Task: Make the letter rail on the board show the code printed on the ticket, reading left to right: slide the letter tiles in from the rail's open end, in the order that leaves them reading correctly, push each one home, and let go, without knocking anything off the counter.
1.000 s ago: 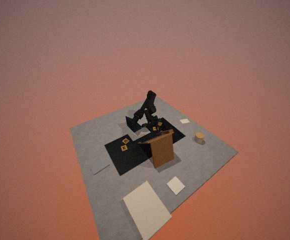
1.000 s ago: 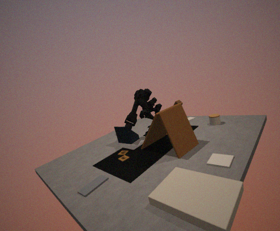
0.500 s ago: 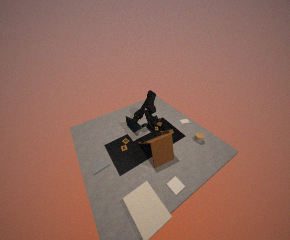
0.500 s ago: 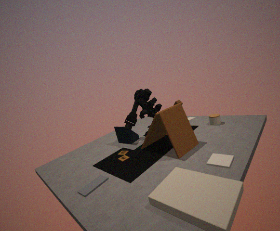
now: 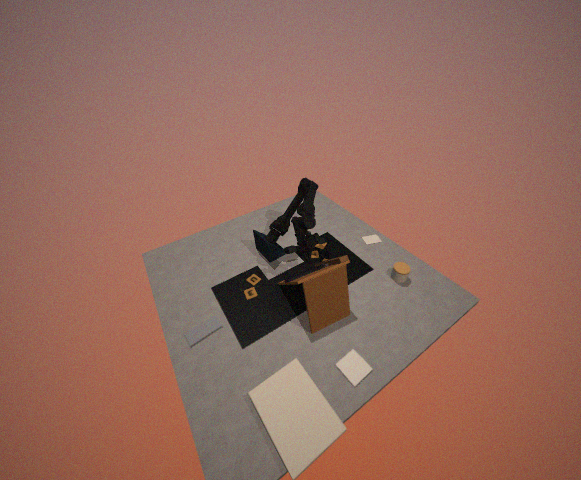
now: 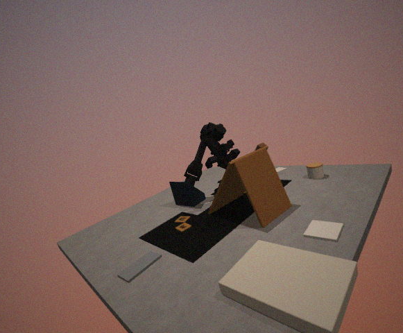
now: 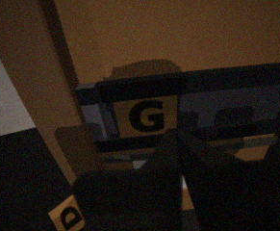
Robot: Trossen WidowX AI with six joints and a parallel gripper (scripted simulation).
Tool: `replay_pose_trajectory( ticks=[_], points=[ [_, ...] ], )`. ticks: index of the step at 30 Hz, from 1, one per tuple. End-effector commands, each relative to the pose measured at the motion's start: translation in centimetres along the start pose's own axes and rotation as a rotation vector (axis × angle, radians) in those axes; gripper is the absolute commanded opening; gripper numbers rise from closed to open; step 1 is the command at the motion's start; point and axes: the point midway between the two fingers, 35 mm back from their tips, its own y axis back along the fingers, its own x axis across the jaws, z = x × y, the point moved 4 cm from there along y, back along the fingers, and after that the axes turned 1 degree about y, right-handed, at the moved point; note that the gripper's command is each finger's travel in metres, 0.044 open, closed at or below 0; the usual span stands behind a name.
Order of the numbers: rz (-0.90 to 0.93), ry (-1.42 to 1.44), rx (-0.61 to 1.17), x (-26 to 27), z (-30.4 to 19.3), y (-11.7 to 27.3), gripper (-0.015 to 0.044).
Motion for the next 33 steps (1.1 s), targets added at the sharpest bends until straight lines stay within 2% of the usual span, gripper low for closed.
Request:
replay_pose_trajectory(
  ticks=[1, 10, 33],
  points=[
    [-0.02, 0.011, 0.199, -1.2, 1.3, -0.8, 0.0],
    [0.066, 0.021, 0.512, -2.2, 3.4, -1.2, 0.0],
    [0.07, 0.021, 0.518, -2.1, 3.5, -1.7, 0.0]
  ],
)
